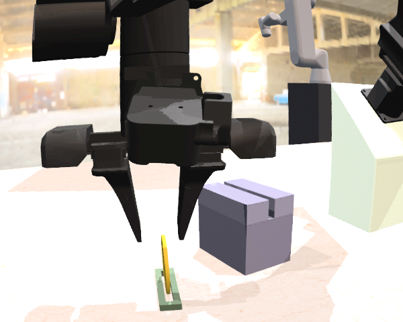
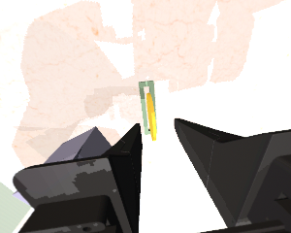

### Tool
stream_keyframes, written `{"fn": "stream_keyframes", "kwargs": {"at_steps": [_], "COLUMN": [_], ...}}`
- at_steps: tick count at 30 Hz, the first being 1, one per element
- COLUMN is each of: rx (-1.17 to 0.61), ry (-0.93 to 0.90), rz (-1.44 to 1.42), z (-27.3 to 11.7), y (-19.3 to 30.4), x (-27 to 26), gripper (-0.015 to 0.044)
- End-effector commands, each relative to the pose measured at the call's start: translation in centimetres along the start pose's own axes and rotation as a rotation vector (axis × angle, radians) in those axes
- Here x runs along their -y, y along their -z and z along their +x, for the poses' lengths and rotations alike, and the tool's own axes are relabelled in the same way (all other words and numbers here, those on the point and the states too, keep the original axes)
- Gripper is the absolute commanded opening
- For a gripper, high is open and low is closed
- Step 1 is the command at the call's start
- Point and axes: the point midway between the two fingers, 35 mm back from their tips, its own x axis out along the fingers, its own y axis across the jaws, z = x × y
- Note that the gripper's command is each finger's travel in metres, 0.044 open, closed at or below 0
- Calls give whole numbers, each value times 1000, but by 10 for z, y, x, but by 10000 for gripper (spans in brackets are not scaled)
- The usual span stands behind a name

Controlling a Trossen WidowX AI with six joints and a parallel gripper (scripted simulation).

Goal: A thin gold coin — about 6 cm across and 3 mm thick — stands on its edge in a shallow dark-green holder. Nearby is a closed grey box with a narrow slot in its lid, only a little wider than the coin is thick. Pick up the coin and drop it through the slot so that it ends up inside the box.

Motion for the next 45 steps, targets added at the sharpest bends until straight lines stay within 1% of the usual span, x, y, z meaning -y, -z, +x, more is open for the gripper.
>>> {"fn": "stream_keyframes", "kwargs": {"at_steps": [1,25,31,45], "rx": [2,5,5,-7], "ry": [-7,-8,-8,2], "rz": [11,11,11,34], "z": [8,44,44,41], "y": [2,2,2,5], "x": [-1,-3,-3,-2], "gripper": [161,161,3,0]}}
